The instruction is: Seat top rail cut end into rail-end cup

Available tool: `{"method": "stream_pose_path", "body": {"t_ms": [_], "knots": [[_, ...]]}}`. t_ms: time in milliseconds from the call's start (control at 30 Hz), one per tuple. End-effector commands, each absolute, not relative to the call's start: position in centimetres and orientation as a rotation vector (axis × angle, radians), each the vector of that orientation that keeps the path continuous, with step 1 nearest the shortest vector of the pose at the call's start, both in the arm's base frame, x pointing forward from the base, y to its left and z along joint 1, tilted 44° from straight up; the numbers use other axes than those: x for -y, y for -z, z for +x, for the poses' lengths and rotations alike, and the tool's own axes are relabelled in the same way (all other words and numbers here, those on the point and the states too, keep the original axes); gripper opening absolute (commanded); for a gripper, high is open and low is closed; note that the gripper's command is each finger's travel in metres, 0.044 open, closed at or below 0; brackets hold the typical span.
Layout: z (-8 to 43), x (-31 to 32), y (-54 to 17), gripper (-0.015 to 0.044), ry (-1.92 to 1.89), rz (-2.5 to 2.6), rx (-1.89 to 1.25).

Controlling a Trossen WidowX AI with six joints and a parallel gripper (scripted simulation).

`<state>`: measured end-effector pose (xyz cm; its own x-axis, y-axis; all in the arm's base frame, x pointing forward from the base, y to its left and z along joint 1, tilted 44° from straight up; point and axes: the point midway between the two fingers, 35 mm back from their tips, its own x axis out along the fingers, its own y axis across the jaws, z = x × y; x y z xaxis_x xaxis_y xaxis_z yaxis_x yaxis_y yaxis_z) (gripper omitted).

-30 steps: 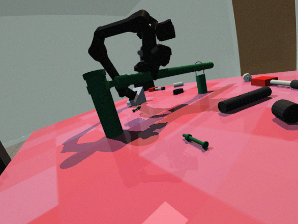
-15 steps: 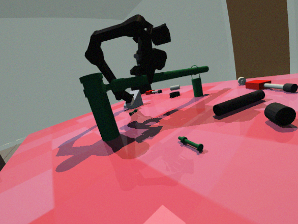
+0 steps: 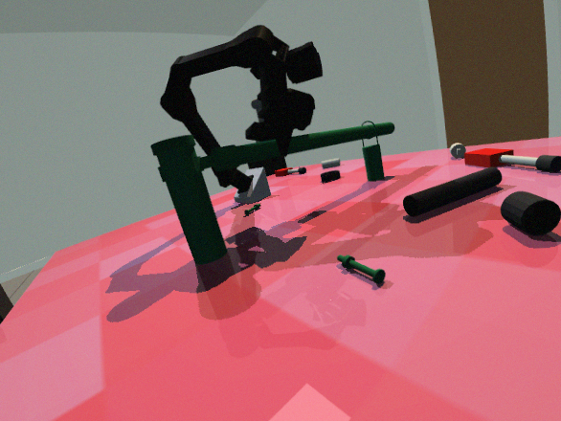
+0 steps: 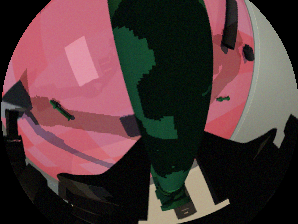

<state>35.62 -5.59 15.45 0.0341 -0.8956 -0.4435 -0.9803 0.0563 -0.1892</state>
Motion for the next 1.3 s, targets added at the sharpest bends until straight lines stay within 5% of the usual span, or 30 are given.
{"method": "stream_pose_path", "body": {"t_ms": [0, 67, 633, 1267], "knots": [[35.6, 5.6, -15.5, 0.0000, -0.250, -1.873, -1.893], [35.6, 5.6, -15.5, 0.0000, -0.250, -1.873, -1.893], [36.3, 2.4, -15.5, 0.0440, -0.238, -1.841, -1.829], [35.7, -3.2, -17.5, 0.0440, -0.267, -1.881, -1.661]]}}
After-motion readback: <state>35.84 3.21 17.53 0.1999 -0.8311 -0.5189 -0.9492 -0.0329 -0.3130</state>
